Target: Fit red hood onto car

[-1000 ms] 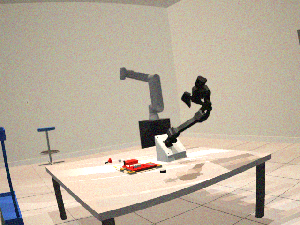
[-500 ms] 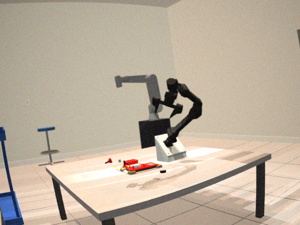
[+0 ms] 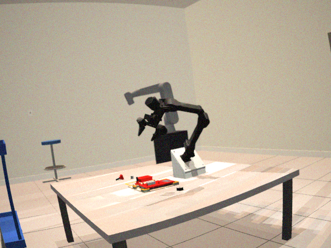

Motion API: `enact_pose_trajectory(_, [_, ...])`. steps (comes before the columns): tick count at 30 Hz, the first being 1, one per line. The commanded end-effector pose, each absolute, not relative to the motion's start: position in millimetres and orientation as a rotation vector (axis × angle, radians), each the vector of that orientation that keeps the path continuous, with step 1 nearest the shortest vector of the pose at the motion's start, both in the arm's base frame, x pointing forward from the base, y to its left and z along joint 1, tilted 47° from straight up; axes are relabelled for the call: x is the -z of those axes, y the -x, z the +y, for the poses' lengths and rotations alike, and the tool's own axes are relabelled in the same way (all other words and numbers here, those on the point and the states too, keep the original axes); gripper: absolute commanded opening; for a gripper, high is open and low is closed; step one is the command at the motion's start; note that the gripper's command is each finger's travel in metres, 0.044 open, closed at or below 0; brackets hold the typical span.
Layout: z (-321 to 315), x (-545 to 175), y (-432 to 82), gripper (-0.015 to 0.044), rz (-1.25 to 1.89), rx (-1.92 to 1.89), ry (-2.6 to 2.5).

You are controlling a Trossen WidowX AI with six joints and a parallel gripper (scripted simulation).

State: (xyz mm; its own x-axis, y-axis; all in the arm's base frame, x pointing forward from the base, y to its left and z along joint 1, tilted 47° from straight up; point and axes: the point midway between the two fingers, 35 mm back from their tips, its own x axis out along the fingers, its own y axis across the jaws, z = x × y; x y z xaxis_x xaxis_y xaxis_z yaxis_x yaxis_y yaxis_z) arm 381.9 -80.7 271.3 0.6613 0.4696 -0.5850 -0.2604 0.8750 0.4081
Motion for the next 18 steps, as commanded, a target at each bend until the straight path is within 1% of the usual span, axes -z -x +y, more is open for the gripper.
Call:
enact_pose_trajectory(1, [-110.2,-212.4,-388.8,0.0440,0.845,-0.382,-0.339])
enact_pose_trajectory(7, [-143.6,-122.1,-380.9,0.0440,1.007,-0.330,-0.433])
enact_pose_trajectory(11, [-153.2,-83.2,-370.4,0.0440,1.076,-0.322,-0.474])
enact_pose_trajectory(18, [-157.7,2.3,-329.5,0.0440,1.217,-0.387,-0.557])
